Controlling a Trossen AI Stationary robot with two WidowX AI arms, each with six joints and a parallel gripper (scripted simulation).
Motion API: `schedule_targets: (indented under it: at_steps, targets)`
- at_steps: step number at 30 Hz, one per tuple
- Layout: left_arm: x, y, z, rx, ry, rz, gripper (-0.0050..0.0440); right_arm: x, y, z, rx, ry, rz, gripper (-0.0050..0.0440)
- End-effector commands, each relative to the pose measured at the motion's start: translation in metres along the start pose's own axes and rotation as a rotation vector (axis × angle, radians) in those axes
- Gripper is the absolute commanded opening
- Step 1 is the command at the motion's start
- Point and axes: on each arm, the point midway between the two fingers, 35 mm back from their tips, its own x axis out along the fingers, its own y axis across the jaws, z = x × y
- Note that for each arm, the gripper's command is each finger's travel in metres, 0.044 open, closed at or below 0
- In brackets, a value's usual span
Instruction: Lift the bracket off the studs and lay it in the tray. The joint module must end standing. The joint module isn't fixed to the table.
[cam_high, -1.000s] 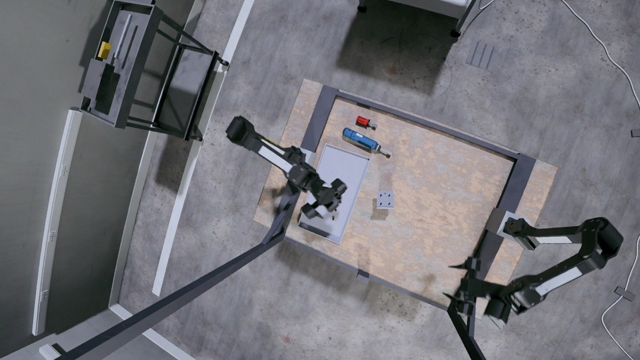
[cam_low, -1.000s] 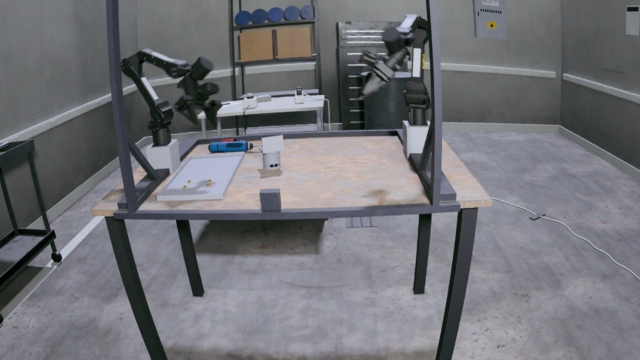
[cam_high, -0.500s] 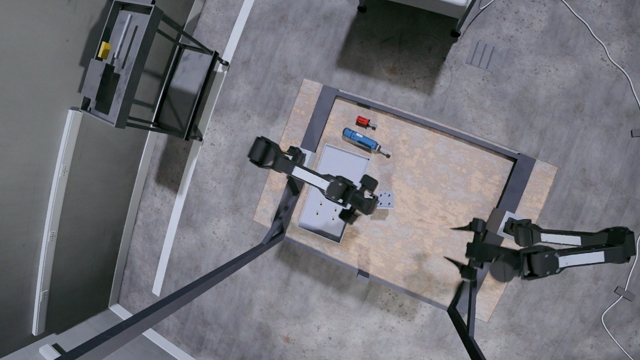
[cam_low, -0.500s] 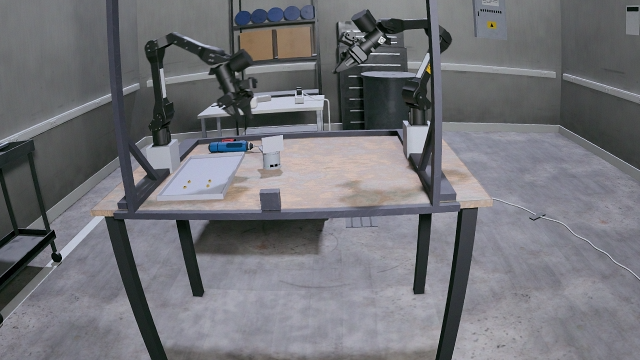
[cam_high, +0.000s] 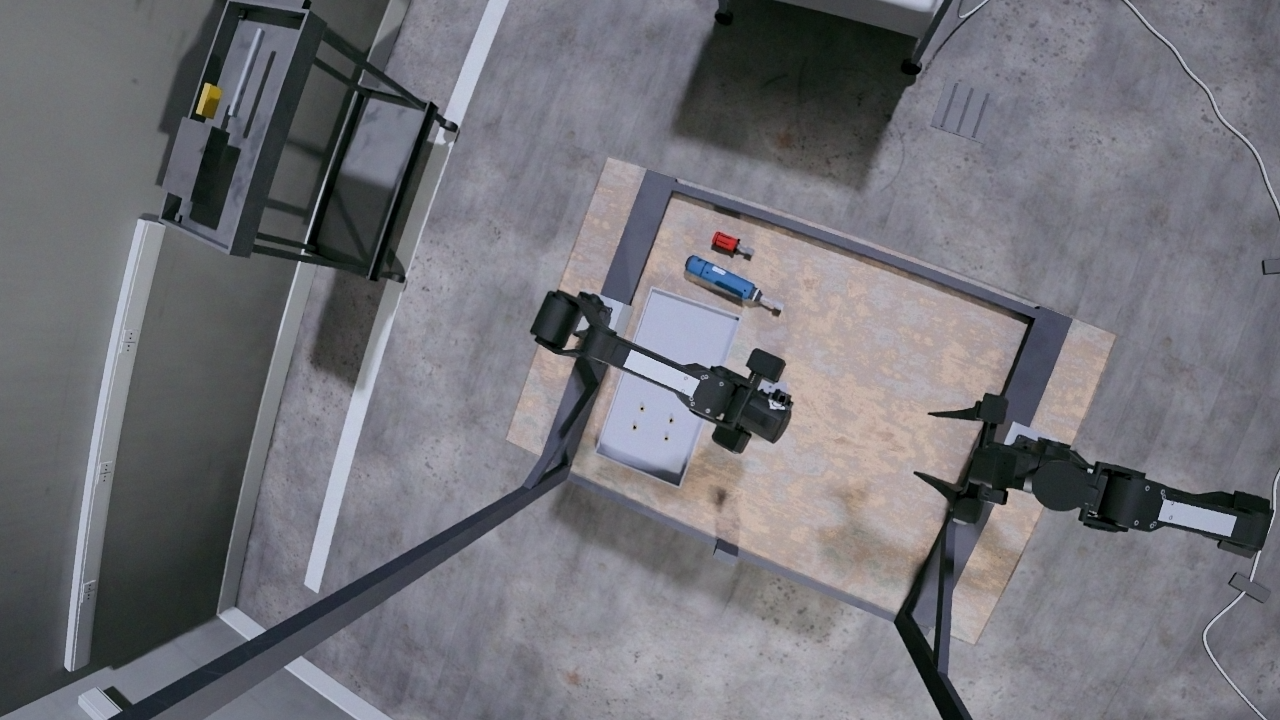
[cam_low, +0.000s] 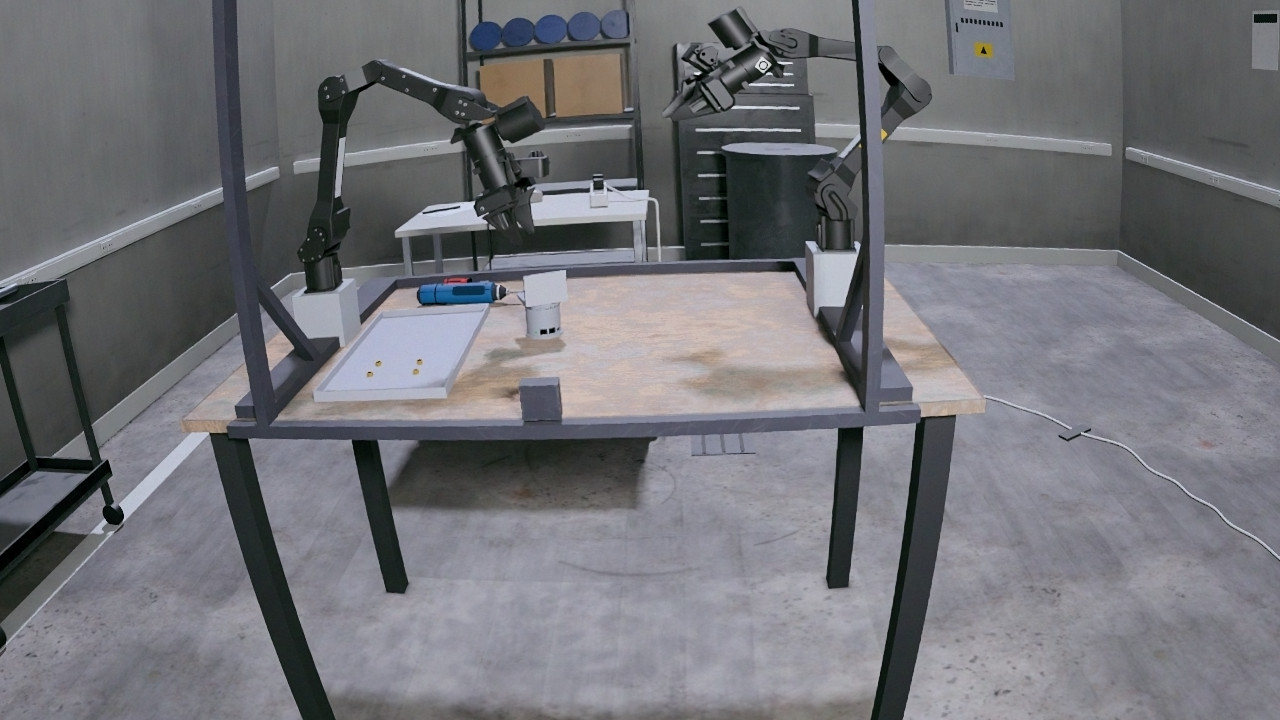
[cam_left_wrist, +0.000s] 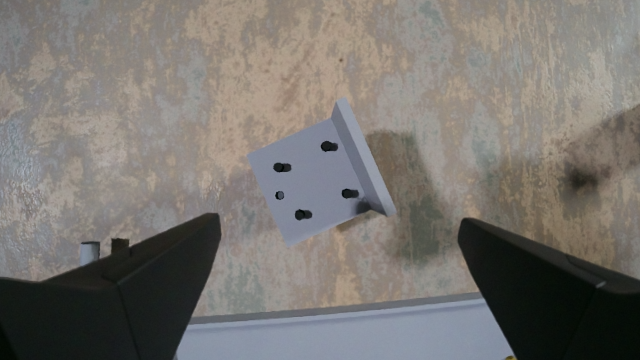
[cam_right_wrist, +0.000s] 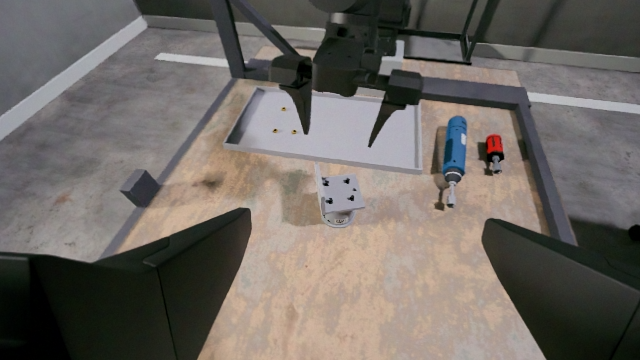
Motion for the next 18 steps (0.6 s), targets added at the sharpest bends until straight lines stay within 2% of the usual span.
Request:
schedule_targets:
  at_steps: [1, 9, 11, 13, 18]
  targets:
    - [-0.0032, 0.0017, 0.0068, -0.005, -0.012, 0.009, 0.044, -0.0055, -0.0028, 0.005, -0.013, -0.02, 0.002, 0.044]
    - [-0.0015, 0.0017, 0.0042, -0.005, -0.006, 0.009, 0.044, -0.0038, -0.0026, 0.0042, -0.01, -0.015, 0.001, 0.044]
    - [-0.0028, 0.0016, 0.0066, 0.01, -0.011, 0.009, 0.0392, -0.0038, -0.0026, 0.0042, -0.01, -0.015, 0.001, 0.044]
    - [-0.0028, 0.0016, 0.0066, 0.01, -0.011, 0.009, 0.0392, -0.0038, -0.0026, 0.0042, -0.01, -0.015, 0.001, 0.044]
    - [-0.0015, 0.0002, 0.0102, 0.153, 0.004, 0.003, 0.0272, -0.0038, -0.0026, 0.0042, -0.01, -0.015, 0.001, 0.044]
